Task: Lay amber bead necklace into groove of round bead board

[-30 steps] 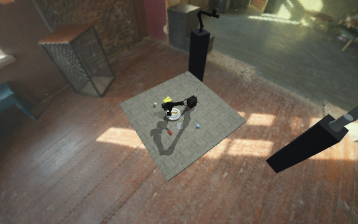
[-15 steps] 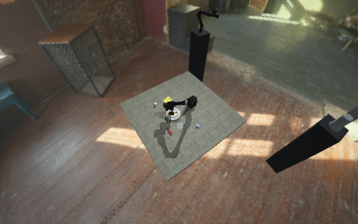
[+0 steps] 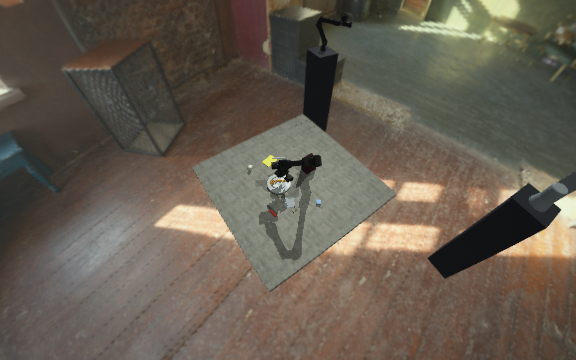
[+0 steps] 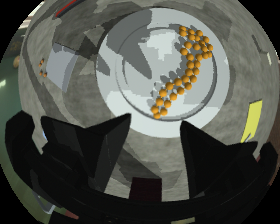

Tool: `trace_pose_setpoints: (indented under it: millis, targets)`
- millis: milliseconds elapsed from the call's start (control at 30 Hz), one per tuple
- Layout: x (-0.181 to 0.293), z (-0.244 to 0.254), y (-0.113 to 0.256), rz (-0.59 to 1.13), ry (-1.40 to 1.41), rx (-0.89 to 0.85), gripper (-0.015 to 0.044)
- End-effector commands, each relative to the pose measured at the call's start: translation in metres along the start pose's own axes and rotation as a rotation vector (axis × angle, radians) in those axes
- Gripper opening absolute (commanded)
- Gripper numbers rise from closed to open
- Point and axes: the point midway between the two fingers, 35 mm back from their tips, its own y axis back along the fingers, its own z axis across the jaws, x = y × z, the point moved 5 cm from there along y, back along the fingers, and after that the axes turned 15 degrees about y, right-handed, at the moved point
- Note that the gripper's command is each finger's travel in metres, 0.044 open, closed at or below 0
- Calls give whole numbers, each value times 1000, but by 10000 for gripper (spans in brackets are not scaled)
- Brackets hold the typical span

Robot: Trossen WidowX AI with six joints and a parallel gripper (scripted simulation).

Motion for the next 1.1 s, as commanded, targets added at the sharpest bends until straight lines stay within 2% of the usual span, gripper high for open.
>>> trace_pose_setpoints:
  millis: [0, 133, 267, 1033, 1067]
  targets:
    - [1, 2, -2, -1, 20, 3, 250]
    - [2, 2, -14, -2, 20, 2, 250]
    - [1, 1, -8, -3, 23, 8, 250]
    - [2, 2, -39, -2, 20, 1, 250]
    - [1, 2, -36, -2, 29, 8, 224]
